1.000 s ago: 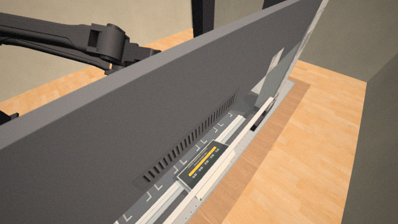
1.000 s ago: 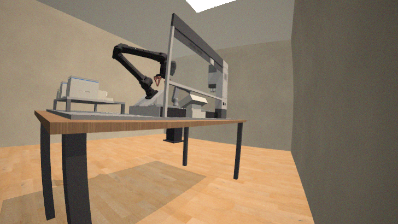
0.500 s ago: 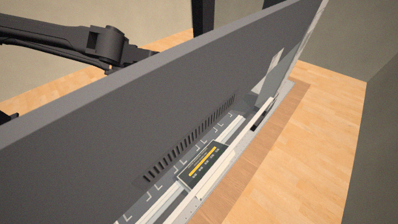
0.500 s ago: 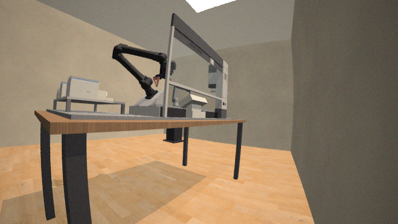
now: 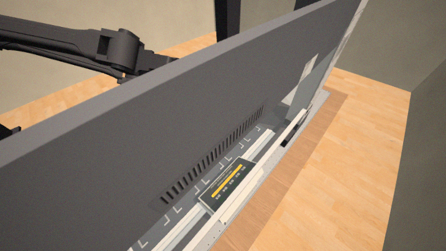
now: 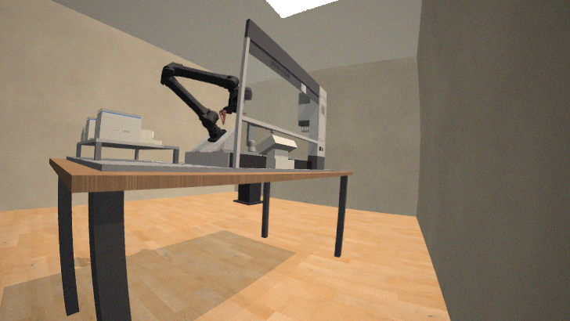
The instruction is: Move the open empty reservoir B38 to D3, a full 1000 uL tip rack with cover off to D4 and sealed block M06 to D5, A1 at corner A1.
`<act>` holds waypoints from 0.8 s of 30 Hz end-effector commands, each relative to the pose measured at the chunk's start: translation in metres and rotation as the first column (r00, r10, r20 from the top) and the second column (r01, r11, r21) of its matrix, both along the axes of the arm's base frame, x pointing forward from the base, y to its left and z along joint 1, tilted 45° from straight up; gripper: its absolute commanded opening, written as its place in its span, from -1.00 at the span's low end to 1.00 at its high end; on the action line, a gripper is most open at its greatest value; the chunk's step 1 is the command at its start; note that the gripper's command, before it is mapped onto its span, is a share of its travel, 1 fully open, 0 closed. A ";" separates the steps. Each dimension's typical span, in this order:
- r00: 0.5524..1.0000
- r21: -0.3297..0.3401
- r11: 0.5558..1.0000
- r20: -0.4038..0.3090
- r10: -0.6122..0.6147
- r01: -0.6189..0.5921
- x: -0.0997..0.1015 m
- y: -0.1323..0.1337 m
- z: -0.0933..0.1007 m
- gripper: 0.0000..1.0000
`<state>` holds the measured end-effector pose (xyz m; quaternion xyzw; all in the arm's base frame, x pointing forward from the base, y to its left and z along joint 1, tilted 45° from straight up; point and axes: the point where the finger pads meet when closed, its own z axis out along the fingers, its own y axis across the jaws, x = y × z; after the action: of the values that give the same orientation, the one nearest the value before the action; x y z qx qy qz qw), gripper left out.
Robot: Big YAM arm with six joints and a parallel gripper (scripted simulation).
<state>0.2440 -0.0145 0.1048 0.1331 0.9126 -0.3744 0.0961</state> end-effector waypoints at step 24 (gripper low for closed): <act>0.882 0.097 0.942 0.331 -0.335 0.321 0.004 -0.005 -0.005 1.00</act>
<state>0.2439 -0.0179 0.1016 0.3127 0.8676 -0.3479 0.1688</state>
